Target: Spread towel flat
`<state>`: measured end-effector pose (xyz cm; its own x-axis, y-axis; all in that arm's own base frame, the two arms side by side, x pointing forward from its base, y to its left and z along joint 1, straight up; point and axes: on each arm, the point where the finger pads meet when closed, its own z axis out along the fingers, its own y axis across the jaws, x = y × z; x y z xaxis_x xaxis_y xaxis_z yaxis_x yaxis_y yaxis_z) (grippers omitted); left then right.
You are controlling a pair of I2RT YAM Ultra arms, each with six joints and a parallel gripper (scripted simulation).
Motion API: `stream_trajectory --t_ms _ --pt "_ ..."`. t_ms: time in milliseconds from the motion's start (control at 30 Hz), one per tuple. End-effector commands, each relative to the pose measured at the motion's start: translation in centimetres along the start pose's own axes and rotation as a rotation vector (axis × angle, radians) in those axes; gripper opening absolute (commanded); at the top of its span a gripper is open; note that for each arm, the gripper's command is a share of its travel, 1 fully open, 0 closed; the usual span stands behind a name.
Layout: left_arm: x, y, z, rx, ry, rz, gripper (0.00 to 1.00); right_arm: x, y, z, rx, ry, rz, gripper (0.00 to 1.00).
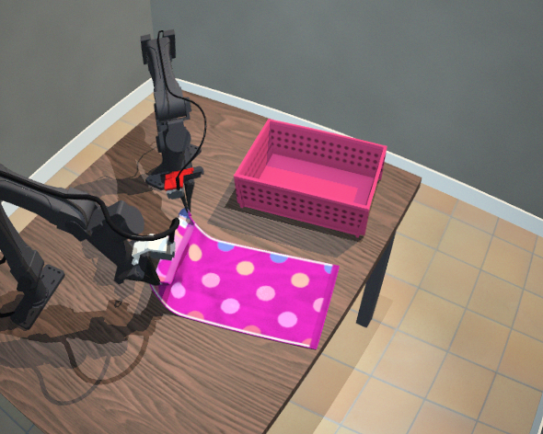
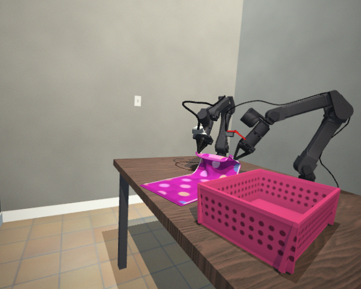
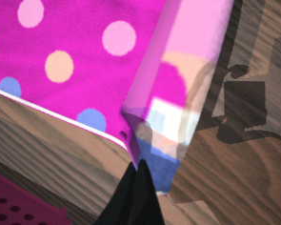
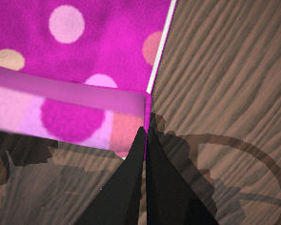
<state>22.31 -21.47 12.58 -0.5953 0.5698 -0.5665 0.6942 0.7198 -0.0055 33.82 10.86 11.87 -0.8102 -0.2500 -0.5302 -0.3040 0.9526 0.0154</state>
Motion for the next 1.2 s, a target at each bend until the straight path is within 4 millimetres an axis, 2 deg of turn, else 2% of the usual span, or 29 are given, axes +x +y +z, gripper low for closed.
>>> stream_trajectory --t_ms 0,33,100,133,200,233,333,367,400,467,500,567,600,667,700,767,800,900,933,967,1167 --pt "0.6 -0.7 0.0 0.003 -0.03 0.022 0.0 -0.2 -0.2 -0.5 0.021 -0.074 -0.016 0.0" --pt "1.9 -1.9 0.8 0.026 -0.03 0.053 0.0 1.6 0.1 0.0 0.015 -0.073 -0.024 0.0" --pt "1.9 -1.9 0.8 0.026 -0.03 0.054 0.0 1.6 -0.2 0.0 0.022 -0.073 -0.014 0.0" --pt "3.1 -3.0 1.5 0.048 -0.029 0.085 0.0 3.4 0.3 0.4 0.012 -0.073 -0.029 0.0" --pt "3.1 -3.0 1.5 0.048 -0.029 0.085 0.0 3.4 0.1 0.4 0.016 -0.073 -0.023 0.0" --pt "4.3 -4.0 2.2 0.071 -0.029 0.116 0.0 5.0 0.5 0.9 0.009 -0.073 -0.035 0.0" --pt "4.3 -4.0 2.2 0.071 -0.029 0.116 0.0 5.0 0.4 0.9 0.011 -0.073 -0.032 0.0" --pt "4.0 -3.9 2.1 0.069 -0.035 0.113 0.0 4.0 -0.2 0.4 0.02 -0.096 -0.018 0.0" --pt "5.4 -5.0 2.8 0.092 -0.029 0.146 0.0 6.6 0.6 1.3 0.006 -0.072 -0.039 0.0" --pt "5.4 -5.0 2.8 0.092 -0.029 0.147 0.0 6.6 0.4 1.3 0.01 -0.072 -0.032 0.0" --pt "6.4 -5.9 3.4 0.112 -0.029 0.175 0.0 8.0 0.7 1.6 0.002 -0.072 -0.044 0.0" --pt "6.4 -5.9 3.4 0.115 -0.029 0.175 0.0 8.0 0.7 1.6 0.003 -0.072 -0.042 0.0" --pt "8.0 -6.7 4.5 0.13 0.005 0.203 0.0 9.3 0.9 1.9 -0.001 -0.072 -0.049 0.0" --pt "8.0 -6.7 4.4 0.132 0.004 0.204 0.0 9.3 0.6 1.9 0.004 -0.072 -0.04 0.0" --pt "8.9 -7.4 5.0 0.148 0.008 0.228 0.0 10.5 1.0 2.2 -0.005 -0.072 -0.054 0.0" --pt "8.9 -7.5 4.9 0.149 0.008 0.228 0.0 10.4 0.7 2.2 0.001 -0.072 -0.046 0.0" --pt "9.6 -8.1 5.3 0.163 0.008 0.249 0.0 11.5 1.1 2.5 -0.007 -0.071 -0.059 0.0" --pt "9.6 -8.1 5.3 0.164 0.008 0.249 0.0 11.5 1.0 2.5 -0.007 -0.071 -0.057 0.0" --pt "8.7 -8.2 5.1 0.165 -0.011 0.245 0.0 9.5 0.6 1.8 0.002 -0.114 -0.043 0.0" --pt "10.2 -8.6 5.7 0.177 0.009 0.267 0.0 12.3 1.0 2.7 -0.007 -0.071 -0.059 0.0" --pt "11.1 -9.4 6.1 0.196 0.009 0.292 0.0 13.5 1.2 3.0 -0.013 -0.071 -0.066 0.0"
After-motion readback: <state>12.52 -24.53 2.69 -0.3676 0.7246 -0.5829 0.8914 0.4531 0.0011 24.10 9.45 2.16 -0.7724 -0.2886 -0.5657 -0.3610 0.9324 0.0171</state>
